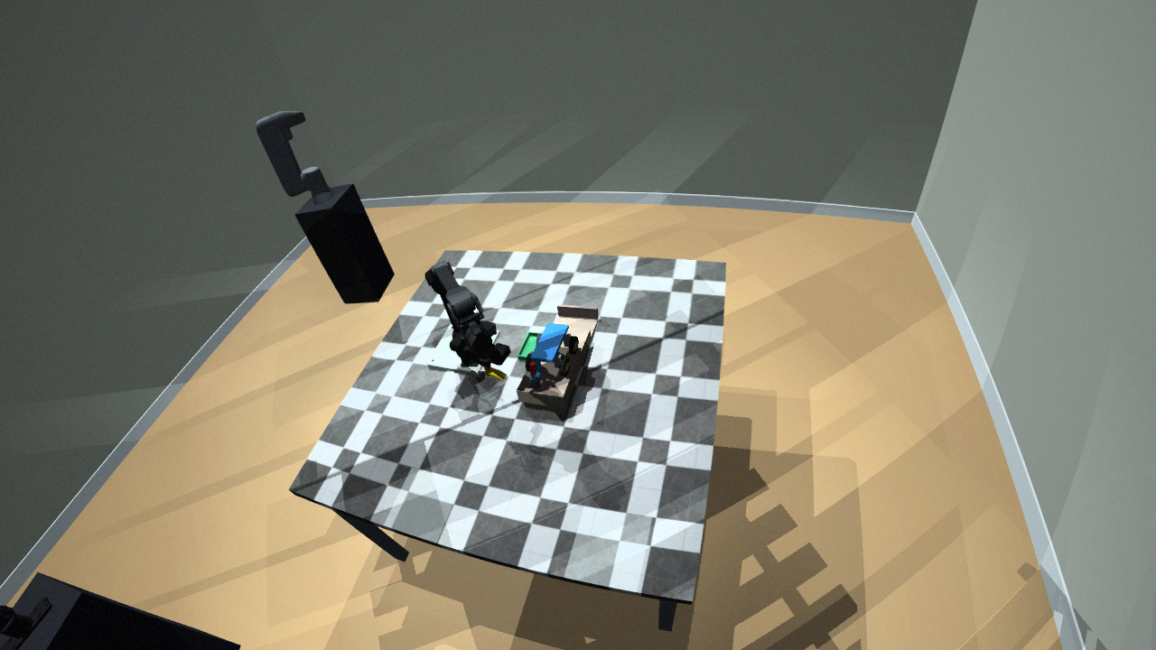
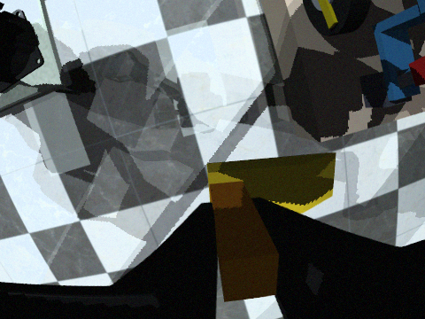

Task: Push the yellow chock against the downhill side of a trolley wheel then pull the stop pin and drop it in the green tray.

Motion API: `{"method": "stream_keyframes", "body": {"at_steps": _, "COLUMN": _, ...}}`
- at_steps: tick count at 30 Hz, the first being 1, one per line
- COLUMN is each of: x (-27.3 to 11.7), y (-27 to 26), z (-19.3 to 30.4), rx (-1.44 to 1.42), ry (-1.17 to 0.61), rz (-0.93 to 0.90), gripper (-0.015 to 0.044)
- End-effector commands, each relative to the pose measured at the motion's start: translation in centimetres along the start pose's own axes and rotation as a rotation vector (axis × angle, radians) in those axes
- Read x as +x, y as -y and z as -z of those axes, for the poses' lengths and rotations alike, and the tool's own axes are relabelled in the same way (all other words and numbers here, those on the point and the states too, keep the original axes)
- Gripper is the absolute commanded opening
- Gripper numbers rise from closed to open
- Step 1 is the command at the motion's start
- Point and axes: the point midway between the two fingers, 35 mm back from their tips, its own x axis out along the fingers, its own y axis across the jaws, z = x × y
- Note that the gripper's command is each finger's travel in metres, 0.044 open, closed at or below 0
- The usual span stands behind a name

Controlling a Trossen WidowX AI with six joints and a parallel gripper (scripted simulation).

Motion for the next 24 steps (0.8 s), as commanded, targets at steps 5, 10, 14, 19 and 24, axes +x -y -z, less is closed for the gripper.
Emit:
{"method": "stream_keyframes", "body": {"at_steps": 5, "x": -0.08, "y": -0.01, "z": 0.05, "rx": 0.259, "ry": -0.002, "rz": 0.000, "gripper": 0.0000}}
{"method": "stream_keyframes", "body": {"at_steps": 10, "x": -0.08, "y": -0.01, "z": 0.05, "rx": 0.430, "ry": -0.002, "rz": 0.000, "gripper": 0.0000}}
{"method": "stream_keyframes", "body": {"at_steps": 14, "x": -0.08, "y": -0.01, "z": 0.05, "rx": 0.566, "ry": -0.002, "rz": 0.001, "gripper": 0.0000}}
{"method": "stream_keyframes", "body": {"at_steps": 19, "x": -0.08, "y": -0.02, "z": 0.05, "rx": 0.738, "ry": -0.002, "rz": 0.001, "gripper": 0.0000}}
{"method": "stream_keyframes", "body": {"at_steps": 24, "x": -0.08, "y": -0.02, "z": 0.05, "rx": 0.911, "ry": -0.002, "rz": 0.001, "gripper": 0.0000}}
